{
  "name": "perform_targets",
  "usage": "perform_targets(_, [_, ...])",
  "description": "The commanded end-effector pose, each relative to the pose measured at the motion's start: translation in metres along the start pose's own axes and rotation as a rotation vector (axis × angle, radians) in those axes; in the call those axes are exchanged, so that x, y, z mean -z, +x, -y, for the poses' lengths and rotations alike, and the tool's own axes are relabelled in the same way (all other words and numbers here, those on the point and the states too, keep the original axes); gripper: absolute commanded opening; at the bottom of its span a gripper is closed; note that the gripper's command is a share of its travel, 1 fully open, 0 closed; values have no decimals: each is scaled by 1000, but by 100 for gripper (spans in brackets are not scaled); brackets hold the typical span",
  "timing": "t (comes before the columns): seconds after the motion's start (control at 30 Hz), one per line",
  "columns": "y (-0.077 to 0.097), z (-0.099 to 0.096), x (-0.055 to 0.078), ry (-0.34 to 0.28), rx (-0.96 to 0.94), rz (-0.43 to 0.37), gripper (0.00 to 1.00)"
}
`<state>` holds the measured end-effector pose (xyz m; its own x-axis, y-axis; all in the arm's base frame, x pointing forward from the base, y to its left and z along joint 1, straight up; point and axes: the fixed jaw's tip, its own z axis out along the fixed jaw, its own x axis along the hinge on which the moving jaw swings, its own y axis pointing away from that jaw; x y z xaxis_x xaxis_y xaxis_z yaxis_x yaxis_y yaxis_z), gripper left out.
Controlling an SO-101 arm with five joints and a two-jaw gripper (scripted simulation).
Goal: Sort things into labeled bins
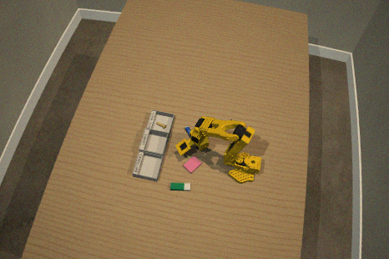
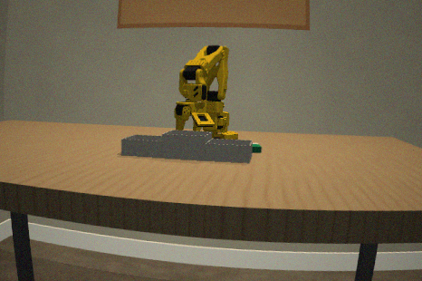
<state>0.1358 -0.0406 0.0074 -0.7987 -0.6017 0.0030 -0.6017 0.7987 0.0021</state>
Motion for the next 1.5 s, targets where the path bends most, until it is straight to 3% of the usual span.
perform_targets(0.0, [-3, 1, 1, 11, 18, 9, 16])
perform_targets(0.7, [-3, 1, 1, 11, 18, 9, 1])
perform_targets(1.47, [-3, 1, 1, 11, 18, 9, 0])
